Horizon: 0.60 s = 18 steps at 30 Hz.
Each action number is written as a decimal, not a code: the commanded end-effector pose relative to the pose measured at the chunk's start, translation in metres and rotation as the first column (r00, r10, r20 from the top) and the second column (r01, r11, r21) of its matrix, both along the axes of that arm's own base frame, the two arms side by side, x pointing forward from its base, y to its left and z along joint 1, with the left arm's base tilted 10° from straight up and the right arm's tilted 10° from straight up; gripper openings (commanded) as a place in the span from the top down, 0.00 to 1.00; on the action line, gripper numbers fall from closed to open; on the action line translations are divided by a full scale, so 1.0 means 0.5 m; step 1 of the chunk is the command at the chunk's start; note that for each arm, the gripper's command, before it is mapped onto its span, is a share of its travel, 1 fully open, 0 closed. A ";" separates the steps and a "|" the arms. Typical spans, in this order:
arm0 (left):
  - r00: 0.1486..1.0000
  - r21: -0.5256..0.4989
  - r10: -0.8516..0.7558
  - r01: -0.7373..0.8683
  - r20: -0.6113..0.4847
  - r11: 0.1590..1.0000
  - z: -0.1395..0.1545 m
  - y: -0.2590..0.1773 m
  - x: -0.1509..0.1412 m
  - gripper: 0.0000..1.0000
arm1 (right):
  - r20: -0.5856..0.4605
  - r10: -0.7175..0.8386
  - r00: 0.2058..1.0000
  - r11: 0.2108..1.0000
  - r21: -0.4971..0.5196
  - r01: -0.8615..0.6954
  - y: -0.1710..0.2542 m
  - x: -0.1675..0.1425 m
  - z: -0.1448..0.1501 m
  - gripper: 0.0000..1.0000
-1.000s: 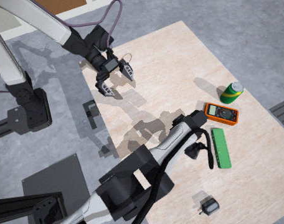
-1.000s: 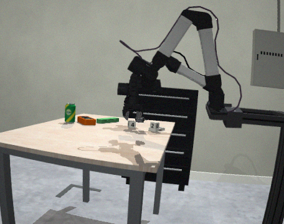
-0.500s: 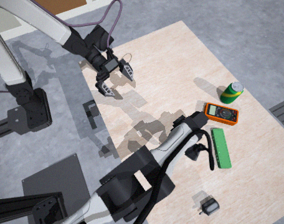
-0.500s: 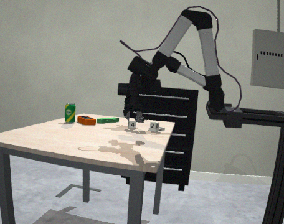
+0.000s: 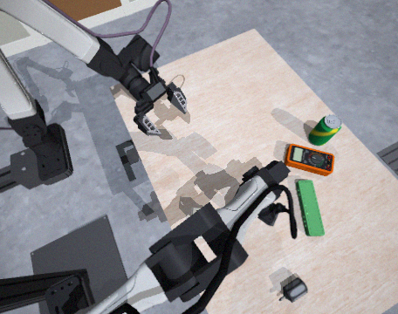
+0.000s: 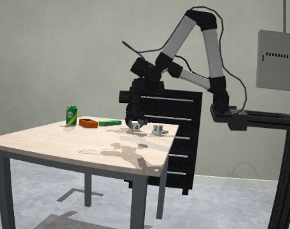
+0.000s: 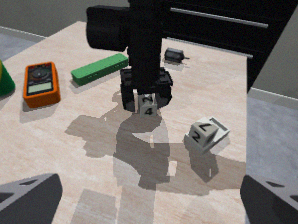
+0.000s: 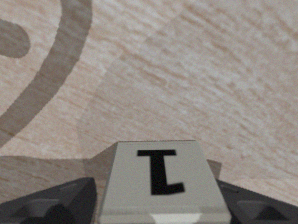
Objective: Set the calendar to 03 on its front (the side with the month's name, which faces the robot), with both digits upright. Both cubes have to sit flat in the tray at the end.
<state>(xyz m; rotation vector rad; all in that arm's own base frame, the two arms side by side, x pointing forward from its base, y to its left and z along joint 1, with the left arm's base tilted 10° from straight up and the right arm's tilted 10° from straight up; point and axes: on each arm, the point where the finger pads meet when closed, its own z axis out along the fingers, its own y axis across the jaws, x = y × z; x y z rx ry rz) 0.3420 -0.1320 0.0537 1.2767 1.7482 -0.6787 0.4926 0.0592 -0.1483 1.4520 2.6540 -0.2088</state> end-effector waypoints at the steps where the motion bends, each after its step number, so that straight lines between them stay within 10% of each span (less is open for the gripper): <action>1: 0.999 -0.009 -0.008 0.008 0.036 1.000 0.022 0.001 0.015 0.00 | 0.079 0.004 0.997 1.000 0.007 -0.005 0.008 0.036 0.056 0.48; 9: 0.999 -0.009 -0.008 0.008 0.036 1.000 0.022 0.001 0.015 0.00 | 0.072 0.004 0.997 1.000 0.008 -0.005 0.009 0.032 0.058 0.70; 18: 0.999 -0.010 -0.008 0.008 0.036 1.000 0.022 0.001 0.015 0.00 | 0.052 0.005 0.999 1.000 0.005 -0.005 0.023 0.012 0.107 0.69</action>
